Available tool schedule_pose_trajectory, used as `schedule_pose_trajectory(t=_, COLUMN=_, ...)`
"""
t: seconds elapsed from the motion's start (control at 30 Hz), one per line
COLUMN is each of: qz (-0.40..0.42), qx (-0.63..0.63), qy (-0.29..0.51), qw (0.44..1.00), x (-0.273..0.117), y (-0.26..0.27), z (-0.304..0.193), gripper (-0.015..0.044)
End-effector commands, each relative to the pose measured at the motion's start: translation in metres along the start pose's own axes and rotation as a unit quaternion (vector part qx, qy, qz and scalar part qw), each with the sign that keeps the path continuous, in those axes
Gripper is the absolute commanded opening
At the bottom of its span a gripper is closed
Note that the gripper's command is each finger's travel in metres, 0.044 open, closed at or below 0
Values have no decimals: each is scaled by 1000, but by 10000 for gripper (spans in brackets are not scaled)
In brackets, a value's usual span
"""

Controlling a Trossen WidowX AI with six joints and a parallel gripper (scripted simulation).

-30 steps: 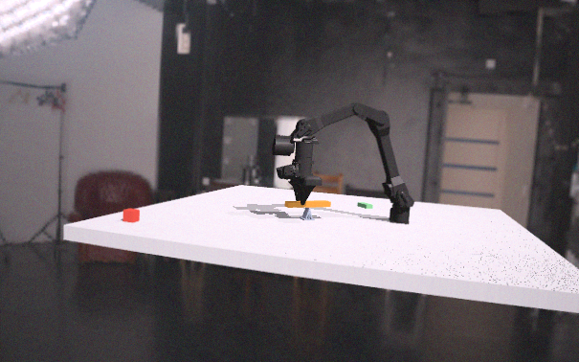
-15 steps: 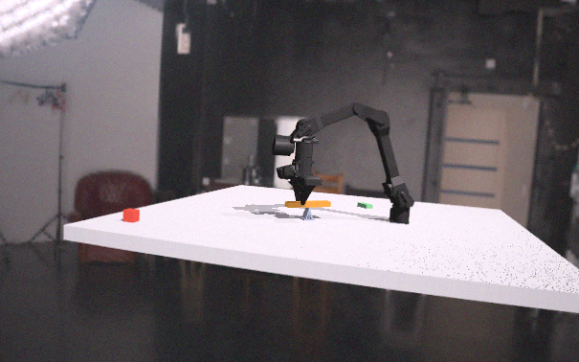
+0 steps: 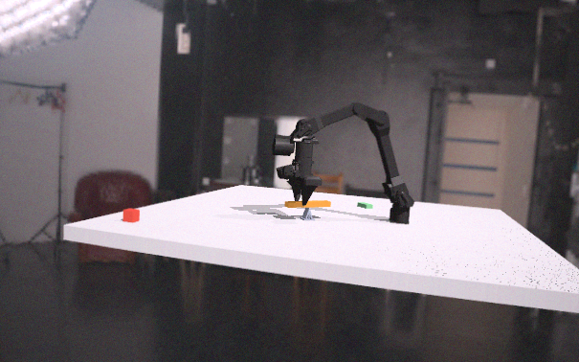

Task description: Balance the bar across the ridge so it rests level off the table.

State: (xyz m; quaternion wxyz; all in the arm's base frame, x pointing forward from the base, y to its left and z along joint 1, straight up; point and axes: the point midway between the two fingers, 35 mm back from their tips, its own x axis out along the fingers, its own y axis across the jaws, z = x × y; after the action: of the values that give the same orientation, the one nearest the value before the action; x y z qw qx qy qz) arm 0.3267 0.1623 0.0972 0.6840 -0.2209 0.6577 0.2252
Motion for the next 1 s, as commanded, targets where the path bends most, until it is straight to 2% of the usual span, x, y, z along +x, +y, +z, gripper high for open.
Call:
schedule_pose_trajectory(t=0.0, qz=0, qx=0, qy=0, qw=1000, x=0, y=0, z=0, gripper=395)
schedule_pose_trajectory(t=0.07, qz=0, qx=0, qy=0, qw=1000, x=0, y=0, z=0, gripper=440)
schedule_pose_trajectory(t=0.2, qz=0, qx=0, qy=0, qw=1000, x=-7, y=0, z=1, gripper=440)
schedule_pose_trajectory(t=0.5, qz=0, qx=0, qy=0, qw=1000, x=-98, y=0, z=1, gripper=440)
schedule_pose_trajectory(t=0.97, qz=0, qx=0, qy=0, qw=1000, x=-100, y=0, z=0, gripper=440)
